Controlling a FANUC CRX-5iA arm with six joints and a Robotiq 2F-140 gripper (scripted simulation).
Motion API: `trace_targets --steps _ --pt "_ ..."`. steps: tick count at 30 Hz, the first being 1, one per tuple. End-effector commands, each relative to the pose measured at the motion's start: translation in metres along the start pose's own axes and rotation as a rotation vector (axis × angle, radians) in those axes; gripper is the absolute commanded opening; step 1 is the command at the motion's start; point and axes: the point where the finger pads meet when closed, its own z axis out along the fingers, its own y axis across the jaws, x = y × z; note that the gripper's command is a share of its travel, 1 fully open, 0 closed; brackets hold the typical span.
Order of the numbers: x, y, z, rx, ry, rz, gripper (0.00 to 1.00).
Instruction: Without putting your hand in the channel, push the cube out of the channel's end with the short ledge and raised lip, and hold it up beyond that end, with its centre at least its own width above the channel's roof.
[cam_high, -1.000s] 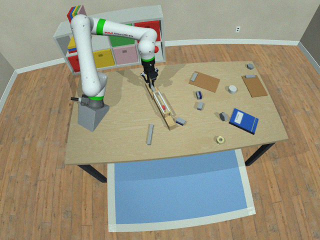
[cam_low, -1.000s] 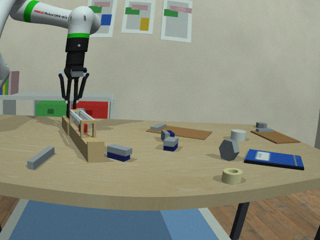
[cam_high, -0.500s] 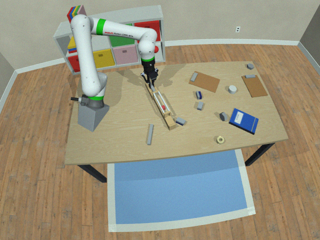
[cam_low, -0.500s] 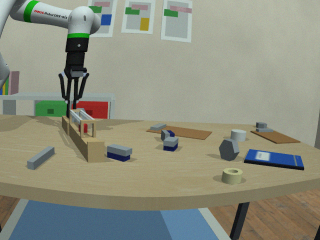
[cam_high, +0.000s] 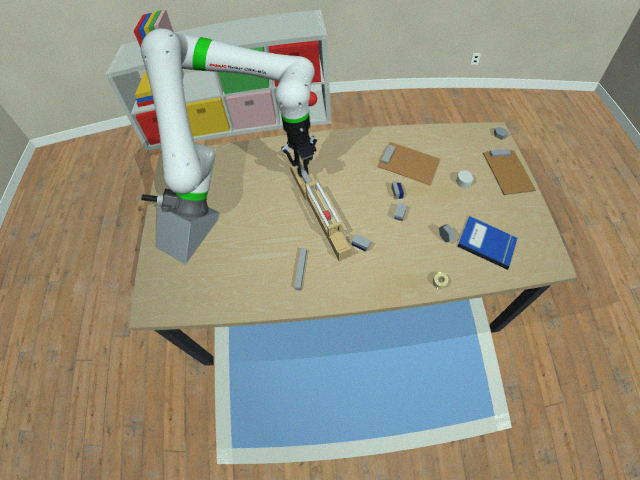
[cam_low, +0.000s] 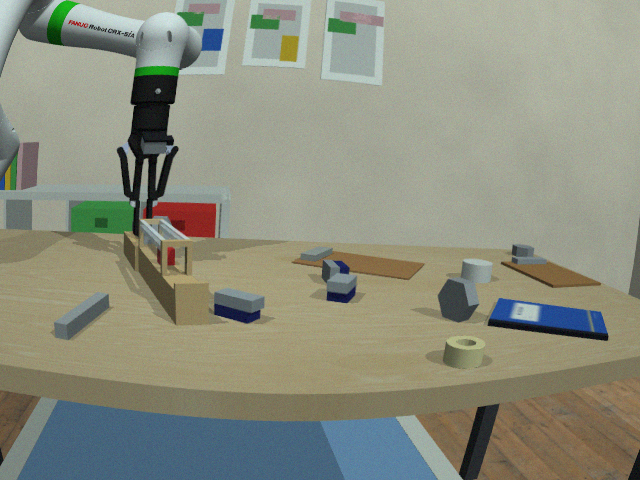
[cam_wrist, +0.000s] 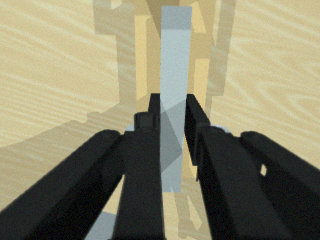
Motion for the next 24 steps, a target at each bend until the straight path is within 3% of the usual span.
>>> trace_targets --steps 1,12,24 --pt "0.001 0.0 -0.001 0.001 0.001 0.0 0.1" --pt "0.01 0.0 -0.001 0.001 0.001 0.0 0.1" --pt "0.044 -0.001 -0.001 0.001 0.001 0.0 0.1"
